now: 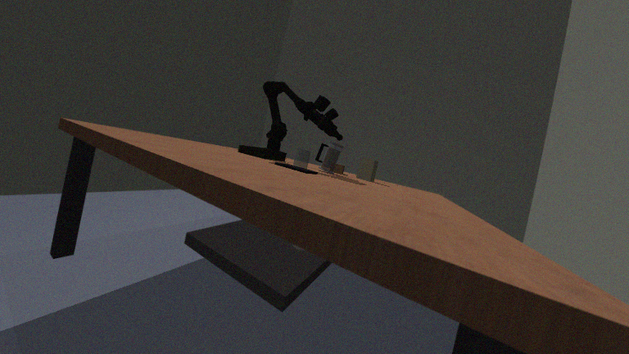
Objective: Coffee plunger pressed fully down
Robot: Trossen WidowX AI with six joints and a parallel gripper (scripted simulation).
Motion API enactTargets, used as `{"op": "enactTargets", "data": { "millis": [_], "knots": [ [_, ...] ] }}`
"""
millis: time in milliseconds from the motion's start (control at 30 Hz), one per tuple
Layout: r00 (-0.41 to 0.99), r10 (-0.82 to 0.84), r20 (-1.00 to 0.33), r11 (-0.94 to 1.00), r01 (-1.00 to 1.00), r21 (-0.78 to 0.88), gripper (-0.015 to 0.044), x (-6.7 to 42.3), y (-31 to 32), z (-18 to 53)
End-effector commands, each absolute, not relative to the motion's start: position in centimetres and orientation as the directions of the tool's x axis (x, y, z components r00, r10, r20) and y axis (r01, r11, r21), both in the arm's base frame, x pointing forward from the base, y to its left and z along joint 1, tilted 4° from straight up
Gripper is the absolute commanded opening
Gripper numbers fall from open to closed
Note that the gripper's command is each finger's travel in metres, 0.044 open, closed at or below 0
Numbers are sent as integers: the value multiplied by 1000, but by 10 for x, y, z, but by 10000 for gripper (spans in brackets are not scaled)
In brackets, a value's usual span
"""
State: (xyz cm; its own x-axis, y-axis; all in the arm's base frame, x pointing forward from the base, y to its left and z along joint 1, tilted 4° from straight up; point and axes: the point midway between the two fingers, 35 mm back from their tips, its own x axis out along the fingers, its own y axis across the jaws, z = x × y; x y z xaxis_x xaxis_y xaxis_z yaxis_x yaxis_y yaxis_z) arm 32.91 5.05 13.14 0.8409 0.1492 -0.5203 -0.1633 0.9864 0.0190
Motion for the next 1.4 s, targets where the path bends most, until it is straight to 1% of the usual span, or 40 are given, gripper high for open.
{"op": "enactTargets", "data": {
  "millis": [0, 1000, 1367],
  "knots": [
    [827, 147, -542, 987, -158, 27, 121, 329, 51, 125],
    [834, 149, -531, 986, -163, 20, 121, 332, 51, 129],
    [834, 149, -531, 986, -163, 20, 410, 332, 51, 129]
  ]
}}
